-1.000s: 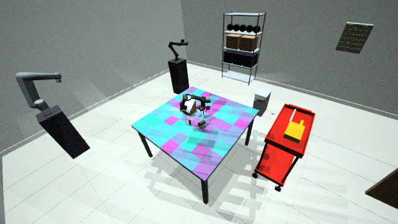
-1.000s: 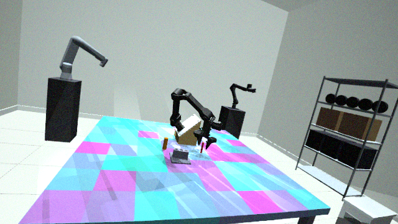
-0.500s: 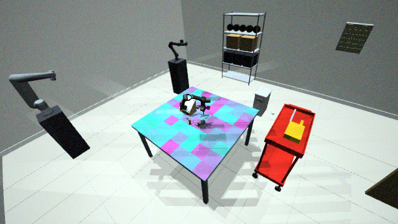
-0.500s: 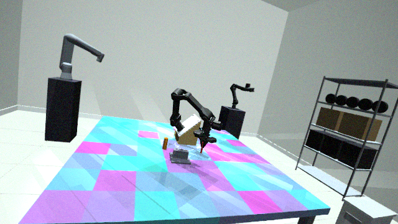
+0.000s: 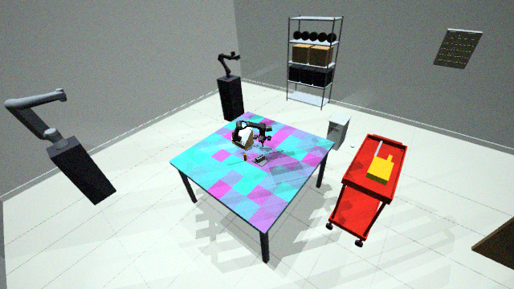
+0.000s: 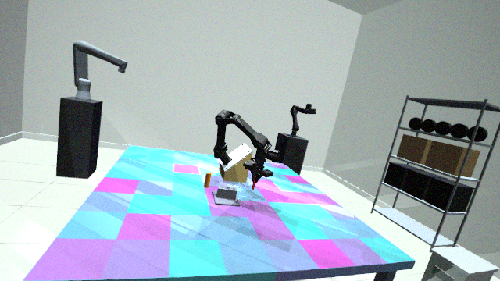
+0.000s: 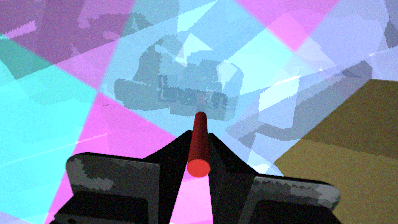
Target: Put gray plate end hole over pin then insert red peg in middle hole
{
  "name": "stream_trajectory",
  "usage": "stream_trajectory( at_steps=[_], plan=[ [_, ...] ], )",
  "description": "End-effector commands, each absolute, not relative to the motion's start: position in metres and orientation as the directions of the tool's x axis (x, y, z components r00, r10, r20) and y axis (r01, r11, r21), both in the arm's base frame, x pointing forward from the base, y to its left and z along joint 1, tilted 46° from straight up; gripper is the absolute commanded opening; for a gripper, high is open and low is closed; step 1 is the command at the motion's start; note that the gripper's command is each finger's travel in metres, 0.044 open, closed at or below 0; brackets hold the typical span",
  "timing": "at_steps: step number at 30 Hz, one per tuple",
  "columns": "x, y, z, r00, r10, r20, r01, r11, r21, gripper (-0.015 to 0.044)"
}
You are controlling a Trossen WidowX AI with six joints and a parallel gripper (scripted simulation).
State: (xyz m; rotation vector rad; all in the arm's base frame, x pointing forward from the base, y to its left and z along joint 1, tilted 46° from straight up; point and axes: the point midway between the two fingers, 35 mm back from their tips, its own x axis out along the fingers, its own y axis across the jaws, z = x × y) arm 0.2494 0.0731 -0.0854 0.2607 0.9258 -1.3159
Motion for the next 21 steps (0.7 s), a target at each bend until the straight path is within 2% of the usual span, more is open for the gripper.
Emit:
stream_trajectory(
  at_steps=[1, 18, 21],
  plan=[
    [0.253, 0.084, -0.078, -0.027, -0.702, -0.711, 0.905, 0.285, -0.316, 0.0],
    [0.257, 0.122, -0.04, -0.028, -0.701, -0.713, 0.905, 0.285, -0.316, 0.0],
    [0.259, 0.113, -0.044, -0.029, -0.705, -0.708, 0.902, 0.287, -0.323, 0.0]
  ],
)
